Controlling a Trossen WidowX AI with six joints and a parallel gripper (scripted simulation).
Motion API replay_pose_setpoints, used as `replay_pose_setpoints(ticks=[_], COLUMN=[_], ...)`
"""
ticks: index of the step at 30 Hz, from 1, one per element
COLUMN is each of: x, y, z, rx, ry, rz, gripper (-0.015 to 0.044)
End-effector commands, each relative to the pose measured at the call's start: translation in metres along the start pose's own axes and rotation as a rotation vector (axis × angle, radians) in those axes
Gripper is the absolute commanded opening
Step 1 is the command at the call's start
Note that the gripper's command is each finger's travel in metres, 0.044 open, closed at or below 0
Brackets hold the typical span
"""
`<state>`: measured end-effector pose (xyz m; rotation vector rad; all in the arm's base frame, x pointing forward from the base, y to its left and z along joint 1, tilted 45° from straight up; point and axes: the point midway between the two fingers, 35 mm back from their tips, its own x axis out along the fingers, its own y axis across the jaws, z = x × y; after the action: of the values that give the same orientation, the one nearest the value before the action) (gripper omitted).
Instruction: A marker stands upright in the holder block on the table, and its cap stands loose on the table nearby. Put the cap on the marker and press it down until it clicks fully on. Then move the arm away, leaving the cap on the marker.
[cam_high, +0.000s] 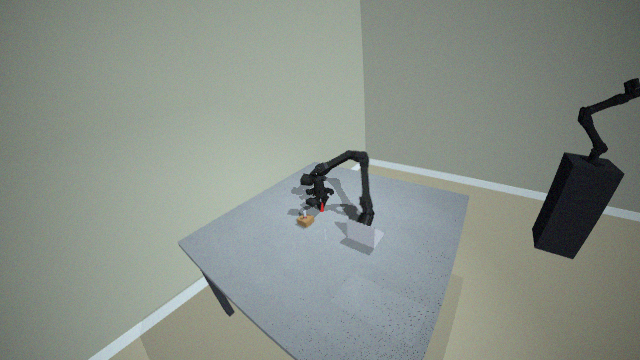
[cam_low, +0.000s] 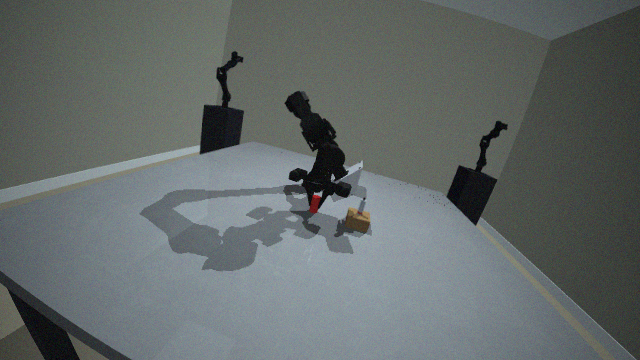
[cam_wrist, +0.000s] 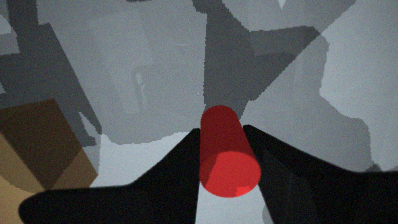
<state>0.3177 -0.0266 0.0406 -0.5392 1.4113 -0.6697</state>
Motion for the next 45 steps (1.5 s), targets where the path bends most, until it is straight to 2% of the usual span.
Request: replay_pose_setpoints(ticks=[1, 2, 5, 30, 45], x=[0.001, 0.001, -0.003, -0.060, -0.082], y=[0.000, 0.000, 0.000, 0.001, 0.054], z=[0.000, 0.000, 0.000, 0.000, 0.005], rx=[-0.004, -0.004, -0.004, -0.004, -0.009], ry=[0.001, 0.001, 0.001, 0.002, 0.000], rz=[-0.003, -0.003, -0.002, 0.000, 0.014], gripper=[0.0078, 0.0072, 0.0000, 0.0000, 0.0000])
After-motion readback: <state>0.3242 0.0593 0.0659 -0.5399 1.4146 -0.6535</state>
